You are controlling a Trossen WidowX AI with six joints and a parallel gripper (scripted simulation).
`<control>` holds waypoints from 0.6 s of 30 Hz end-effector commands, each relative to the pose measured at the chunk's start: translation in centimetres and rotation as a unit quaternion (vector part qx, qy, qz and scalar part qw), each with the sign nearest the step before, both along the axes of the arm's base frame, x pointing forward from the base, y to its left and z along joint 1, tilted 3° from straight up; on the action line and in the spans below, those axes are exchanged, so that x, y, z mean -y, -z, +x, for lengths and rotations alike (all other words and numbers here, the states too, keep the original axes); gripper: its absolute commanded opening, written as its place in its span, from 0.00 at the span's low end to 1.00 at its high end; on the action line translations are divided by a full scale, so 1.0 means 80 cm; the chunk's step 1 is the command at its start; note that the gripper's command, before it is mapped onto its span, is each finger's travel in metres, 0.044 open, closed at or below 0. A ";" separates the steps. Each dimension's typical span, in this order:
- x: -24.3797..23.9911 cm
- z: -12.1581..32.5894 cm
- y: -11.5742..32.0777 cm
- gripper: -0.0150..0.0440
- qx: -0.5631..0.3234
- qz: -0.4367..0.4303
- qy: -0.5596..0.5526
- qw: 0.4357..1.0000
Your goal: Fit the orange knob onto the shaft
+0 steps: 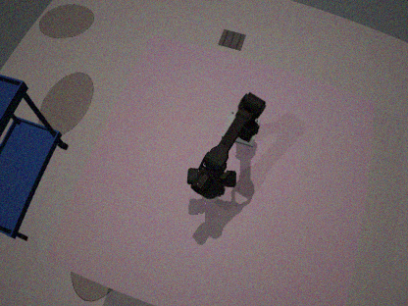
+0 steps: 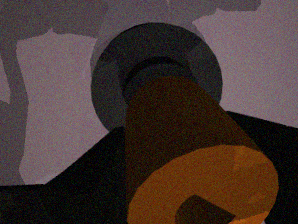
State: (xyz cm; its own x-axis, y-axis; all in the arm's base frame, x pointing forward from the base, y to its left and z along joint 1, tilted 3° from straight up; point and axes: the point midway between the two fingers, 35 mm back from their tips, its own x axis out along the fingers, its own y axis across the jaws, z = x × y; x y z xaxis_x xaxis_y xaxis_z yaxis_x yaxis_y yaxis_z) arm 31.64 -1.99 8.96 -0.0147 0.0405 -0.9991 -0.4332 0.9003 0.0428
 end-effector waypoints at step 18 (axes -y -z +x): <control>0.000 0.000 0.005 0.25 0.002 0.000 -0.022 1.000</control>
State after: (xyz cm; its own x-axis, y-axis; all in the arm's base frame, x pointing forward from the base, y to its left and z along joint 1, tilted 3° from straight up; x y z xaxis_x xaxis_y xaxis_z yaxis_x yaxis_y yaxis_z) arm 31.58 -2.00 8.65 -0.0145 0.0404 -0.9991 -0.4688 0.8823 0.0425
